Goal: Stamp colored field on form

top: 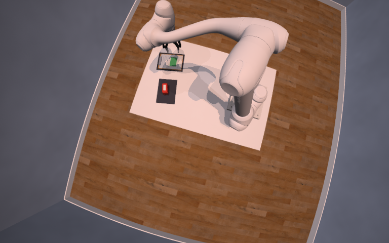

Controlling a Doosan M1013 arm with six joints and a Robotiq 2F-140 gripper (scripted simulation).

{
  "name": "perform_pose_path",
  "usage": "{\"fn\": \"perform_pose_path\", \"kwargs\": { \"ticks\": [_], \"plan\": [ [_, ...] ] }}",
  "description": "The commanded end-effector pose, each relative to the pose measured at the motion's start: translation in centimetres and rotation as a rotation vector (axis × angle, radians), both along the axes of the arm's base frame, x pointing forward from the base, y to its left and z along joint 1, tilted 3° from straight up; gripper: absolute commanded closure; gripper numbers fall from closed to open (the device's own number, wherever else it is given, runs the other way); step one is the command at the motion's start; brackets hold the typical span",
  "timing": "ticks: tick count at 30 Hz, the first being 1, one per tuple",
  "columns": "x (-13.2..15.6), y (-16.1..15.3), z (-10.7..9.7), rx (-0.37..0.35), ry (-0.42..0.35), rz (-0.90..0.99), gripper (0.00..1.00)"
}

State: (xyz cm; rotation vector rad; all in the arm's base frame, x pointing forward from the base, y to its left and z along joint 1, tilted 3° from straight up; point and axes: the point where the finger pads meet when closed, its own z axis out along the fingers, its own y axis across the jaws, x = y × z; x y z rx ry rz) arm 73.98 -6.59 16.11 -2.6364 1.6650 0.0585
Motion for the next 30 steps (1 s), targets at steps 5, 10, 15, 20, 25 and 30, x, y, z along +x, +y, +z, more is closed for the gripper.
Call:
{"fn": "perform_pose_path", "kwargs": {
  "ticks": [5, 10, 15, 20, 25, 30],
  "plan": [
    [-0.7, 4.7, -0.6, 0.001, 0.000, 0.001, 0.50],
    [-1.8, 11.6, -1.4, 0.001, 0.000, 0.001, 0.50],
    [-3.0, 19.0, -2.4, 0.001, 0.000, 0.001, 0.50],
    [-3.6, 22.8, -2.8, 0.001, 0.000, 0.001, 0.50],
    [-4.3, 27.1, -3.4, 0.001, 0.000, 0.001, 0.50],
    [-4.5, 28.6, -3.6, 0.001, 0.000, 0.001, 0.50]
  ]
}}
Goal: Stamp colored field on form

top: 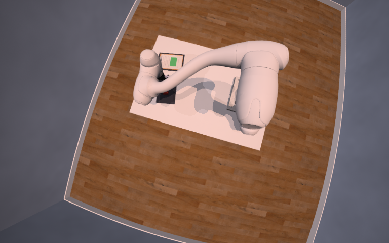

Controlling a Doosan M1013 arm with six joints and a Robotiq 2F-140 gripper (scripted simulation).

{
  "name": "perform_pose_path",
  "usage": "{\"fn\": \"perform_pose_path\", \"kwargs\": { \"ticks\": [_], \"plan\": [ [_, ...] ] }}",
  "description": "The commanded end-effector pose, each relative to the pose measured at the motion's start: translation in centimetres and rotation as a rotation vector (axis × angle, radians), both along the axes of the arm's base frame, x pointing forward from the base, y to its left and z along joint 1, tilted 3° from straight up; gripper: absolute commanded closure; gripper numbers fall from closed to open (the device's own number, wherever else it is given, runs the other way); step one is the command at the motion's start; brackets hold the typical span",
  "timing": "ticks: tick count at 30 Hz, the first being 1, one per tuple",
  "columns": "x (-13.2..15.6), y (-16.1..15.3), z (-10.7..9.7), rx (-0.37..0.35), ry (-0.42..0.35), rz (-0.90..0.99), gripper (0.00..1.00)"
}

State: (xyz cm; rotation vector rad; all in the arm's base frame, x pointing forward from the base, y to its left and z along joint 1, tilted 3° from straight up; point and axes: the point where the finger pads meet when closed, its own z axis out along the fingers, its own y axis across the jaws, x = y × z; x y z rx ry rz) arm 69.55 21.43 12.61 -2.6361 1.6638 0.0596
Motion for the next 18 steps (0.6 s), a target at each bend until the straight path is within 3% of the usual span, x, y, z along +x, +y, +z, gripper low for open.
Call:
{"fn": "perform_pose_path", "kwargs": {
  "ticks": [1, 18],
  "plan": [
    [-0.06, 0.59, -0.06, 0.000, 0.000, 0.000, 0.50],
    [-0.07, 0.62, -0.74, 0.000, 0.000, 0.000, 0.50]
  ]
}}
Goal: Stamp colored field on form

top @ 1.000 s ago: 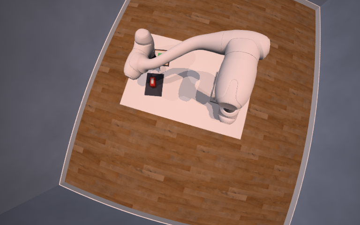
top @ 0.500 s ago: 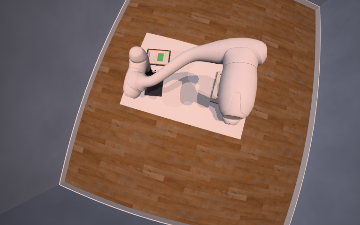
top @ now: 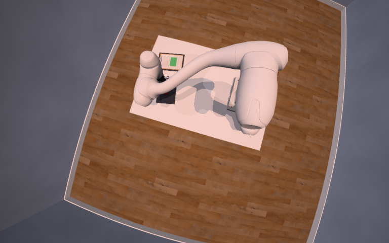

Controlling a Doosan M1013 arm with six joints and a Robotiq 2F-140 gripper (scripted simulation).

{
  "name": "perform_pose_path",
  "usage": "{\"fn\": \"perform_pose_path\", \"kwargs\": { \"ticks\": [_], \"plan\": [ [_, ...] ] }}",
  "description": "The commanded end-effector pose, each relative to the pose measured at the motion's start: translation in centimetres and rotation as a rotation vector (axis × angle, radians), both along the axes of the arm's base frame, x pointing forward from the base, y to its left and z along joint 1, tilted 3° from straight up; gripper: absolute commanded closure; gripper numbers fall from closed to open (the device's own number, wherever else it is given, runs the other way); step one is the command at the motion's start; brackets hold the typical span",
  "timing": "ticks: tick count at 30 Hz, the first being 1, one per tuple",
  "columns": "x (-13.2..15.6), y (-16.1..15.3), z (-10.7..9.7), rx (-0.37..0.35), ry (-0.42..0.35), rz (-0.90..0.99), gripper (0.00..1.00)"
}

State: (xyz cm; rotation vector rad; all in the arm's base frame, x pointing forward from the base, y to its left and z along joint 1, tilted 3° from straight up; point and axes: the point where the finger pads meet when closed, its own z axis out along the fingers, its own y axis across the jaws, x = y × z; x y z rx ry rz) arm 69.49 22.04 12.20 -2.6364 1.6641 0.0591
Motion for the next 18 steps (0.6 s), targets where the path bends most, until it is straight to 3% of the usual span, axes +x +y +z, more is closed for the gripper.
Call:
{"fn": "perform_pose_path", "kwargs": {
  "ticks": [1, 6, 18],
  "plan": [
    [0.0, 0.0, -0.6, 0.000, 0.000, 0.000, 0.50],
    [0.0, 0.1, -1.6, 0.000, 0.000, 0.000, 0.50],
    [-0.1, 0.3, -7.2, 0.000, 0.000, 0.000, 0.50]
  ]
}}
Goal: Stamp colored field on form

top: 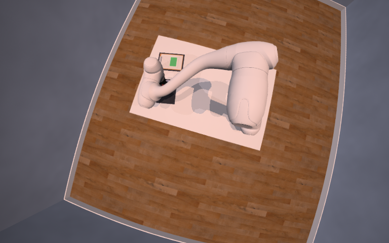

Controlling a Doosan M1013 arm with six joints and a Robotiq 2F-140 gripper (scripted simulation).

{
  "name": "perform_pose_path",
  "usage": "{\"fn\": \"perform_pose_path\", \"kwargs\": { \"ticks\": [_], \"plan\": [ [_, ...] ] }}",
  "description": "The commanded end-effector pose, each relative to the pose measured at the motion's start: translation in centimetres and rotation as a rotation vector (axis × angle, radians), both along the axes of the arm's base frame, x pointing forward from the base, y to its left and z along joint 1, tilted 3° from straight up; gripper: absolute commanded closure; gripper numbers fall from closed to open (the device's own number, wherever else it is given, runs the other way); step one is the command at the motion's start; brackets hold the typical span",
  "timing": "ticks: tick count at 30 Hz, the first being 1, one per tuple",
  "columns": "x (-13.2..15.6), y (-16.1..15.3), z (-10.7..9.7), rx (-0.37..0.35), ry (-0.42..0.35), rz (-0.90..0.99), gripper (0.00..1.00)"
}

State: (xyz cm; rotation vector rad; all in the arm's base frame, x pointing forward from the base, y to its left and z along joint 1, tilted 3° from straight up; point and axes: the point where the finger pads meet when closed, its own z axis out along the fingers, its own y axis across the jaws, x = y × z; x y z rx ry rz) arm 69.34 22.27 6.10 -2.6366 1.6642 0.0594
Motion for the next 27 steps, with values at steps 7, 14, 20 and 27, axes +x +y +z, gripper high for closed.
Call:
{"fn": "perform_pose_path", "kwargs": {
  "ticks": [7, 14, 20, 27],
  "plan": [
    [0.0, 0.1, -2.7, 0.000, 0.000, 0.000, 0.50],
    [0.0, 0.2, -3.5, 0.000, 0.000, 0.000, 0.50],
    [0.0, 0.2, -3.5, 0.000, 0.000, 0.000, 0.50],
    [0.0, 0.2, -3.5, 0.000, 0.000, 0.000, 0.50]
  ]
}}
